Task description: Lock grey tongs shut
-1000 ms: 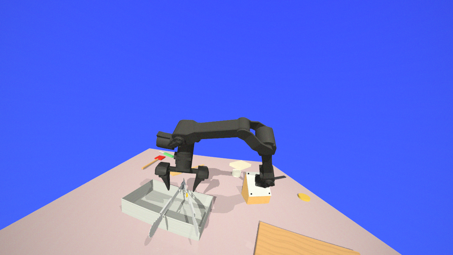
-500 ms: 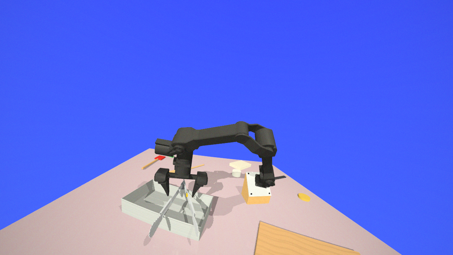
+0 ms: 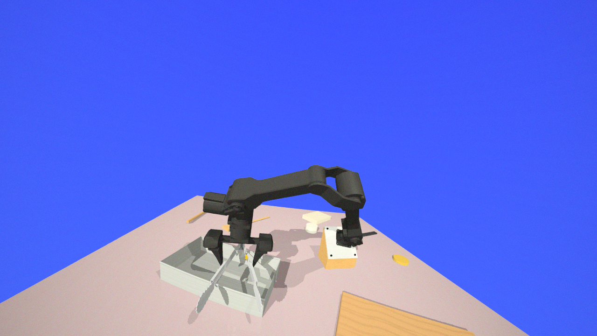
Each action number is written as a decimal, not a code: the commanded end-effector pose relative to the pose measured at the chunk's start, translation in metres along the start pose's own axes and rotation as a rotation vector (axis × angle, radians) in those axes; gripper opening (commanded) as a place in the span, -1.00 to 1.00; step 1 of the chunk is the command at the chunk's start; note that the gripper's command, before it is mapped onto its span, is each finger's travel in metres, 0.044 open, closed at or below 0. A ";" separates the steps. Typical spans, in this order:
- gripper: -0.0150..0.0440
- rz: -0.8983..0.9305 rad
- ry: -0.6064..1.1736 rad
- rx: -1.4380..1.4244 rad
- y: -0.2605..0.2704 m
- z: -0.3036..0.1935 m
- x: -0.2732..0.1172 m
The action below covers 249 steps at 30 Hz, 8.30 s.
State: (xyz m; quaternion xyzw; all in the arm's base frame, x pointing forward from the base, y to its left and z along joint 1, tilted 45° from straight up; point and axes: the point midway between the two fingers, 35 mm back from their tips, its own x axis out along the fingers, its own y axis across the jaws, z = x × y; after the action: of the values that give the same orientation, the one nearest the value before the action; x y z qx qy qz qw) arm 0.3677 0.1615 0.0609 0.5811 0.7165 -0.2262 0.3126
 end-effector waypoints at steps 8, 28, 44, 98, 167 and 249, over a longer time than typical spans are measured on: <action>1.00 0.000 0.006 0.005 -0.002 -0.001 0.017; 0.28 -0.001 0.003 0.000 -0.002 -0.001 0.017; -0.08 -0.001 0.003 0.000 -0.002 -0.001 0.017; -1.00 -0.011 -0.004 -0.017 -0.009 -0.021 -0.107; -1.00 -0.071 -0.119 -0.506 -0.235 -0.259 -0.086; -1.00 -0.099 0.335 -0.443 -0.392 -0.318 -0.099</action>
State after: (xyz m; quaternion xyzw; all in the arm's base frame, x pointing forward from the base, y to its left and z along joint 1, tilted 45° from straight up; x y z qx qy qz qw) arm -0.0598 0.2210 0.3342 0.4841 0.8085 0.0174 0.3341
